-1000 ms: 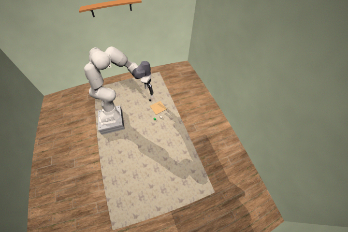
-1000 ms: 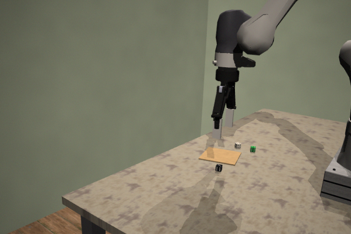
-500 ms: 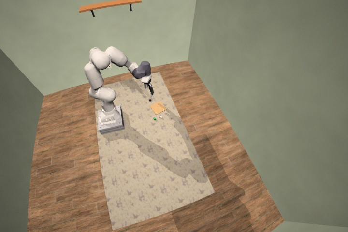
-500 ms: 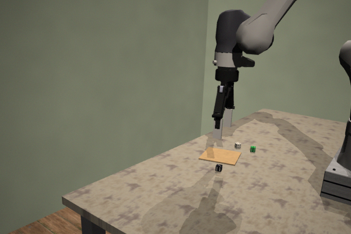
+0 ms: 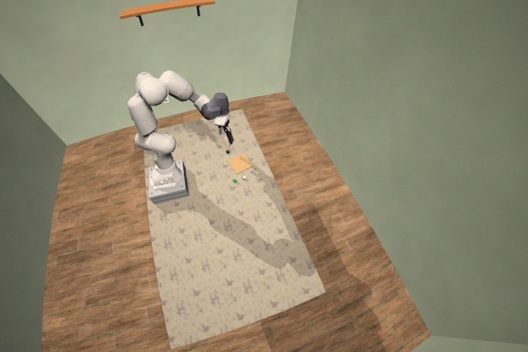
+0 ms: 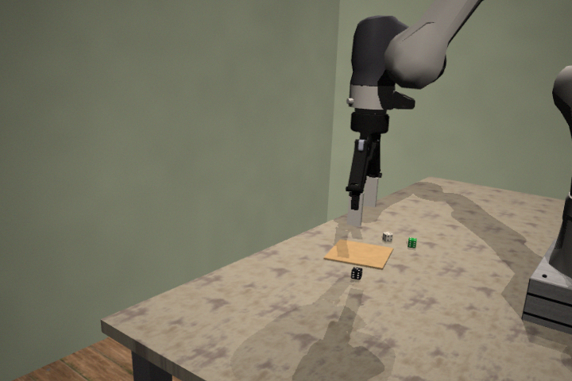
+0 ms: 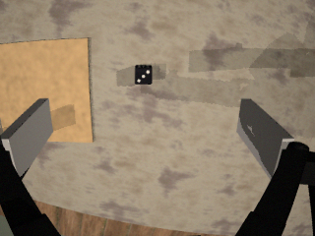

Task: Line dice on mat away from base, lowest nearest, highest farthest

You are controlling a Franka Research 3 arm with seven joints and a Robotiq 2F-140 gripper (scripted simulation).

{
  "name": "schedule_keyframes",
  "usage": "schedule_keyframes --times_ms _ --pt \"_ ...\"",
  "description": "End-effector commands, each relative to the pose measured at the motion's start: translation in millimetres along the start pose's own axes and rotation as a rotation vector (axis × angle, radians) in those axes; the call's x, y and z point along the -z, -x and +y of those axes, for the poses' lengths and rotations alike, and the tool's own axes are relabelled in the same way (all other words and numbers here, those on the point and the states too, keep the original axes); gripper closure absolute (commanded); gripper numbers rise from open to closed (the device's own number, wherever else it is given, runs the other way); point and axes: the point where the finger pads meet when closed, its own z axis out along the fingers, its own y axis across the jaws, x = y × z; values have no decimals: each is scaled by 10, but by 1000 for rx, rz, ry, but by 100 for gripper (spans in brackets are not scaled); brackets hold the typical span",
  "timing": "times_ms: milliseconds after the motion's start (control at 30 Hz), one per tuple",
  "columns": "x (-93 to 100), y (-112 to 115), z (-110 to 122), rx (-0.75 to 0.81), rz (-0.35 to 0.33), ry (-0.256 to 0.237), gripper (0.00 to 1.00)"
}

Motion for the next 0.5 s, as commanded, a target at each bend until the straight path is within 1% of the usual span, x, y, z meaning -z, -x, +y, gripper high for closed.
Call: schedule_keyframes --times_ms 0,200,267,333,467 --pt "-3 2 -12 3 1 0 0" --pt "-1 1 0 11 0 0 0" --pt "-13 2 1 64 0 0 0" --pt "-41 3 4 183 0 1 0" --pt "-58 4 5 258 0 1 0"
